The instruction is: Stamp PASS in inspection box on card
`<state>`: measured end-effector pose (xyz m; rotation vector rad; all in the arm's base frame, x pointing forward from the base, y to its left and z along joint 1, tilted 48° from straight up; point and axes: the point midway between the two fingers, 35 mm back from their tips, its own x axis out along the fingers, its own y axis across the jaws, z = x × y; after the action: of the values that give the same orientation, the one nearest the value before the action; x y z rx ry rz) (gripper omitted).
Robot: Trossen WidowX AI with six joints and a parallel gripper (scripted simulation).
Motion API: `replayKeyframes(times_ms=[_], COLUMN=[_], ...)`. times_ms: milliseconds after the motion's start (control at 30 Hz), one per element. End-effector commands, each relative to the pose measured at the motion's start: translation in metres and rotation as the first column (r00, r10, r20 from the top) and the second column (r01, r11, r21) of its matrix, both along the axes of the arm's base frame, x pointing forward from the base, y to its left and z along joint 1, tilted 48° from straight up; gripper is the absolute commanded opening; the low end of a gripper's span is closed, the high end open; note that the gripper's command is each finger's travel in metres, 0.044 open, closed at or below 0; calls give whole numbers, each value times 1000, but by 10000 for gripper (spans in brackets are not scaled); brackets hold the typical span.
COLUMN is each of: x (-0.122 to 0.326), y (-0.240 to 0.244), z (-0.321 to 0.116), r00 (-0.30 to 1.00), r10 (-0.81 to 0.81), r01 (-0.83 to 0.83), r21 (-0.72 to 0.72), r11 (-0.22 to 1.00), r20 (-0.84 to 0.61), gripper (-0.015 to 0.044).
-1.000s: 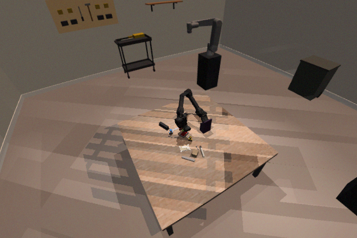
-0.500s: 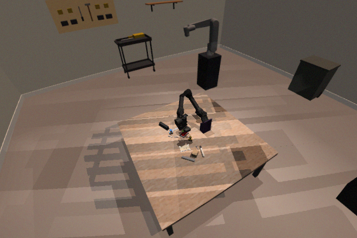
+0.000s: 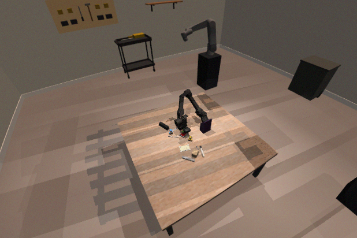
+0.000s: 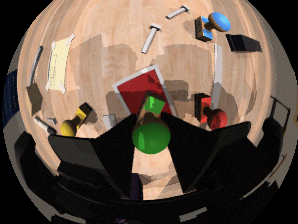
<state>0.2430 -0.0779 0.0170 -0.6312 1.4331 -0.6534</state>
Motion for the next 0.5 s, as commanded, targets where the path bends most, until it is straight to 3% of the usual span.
replayKeyframes(times_ms=[0,467], x=[0,-1], y=[-3,-8], z=[-2,-5], r00=[1000,1000], r10=[3,1], r01=[-3,-1], r21=[-6,-8], r11=[1000,1000], r20=[-3,0], gripper=[0,0])
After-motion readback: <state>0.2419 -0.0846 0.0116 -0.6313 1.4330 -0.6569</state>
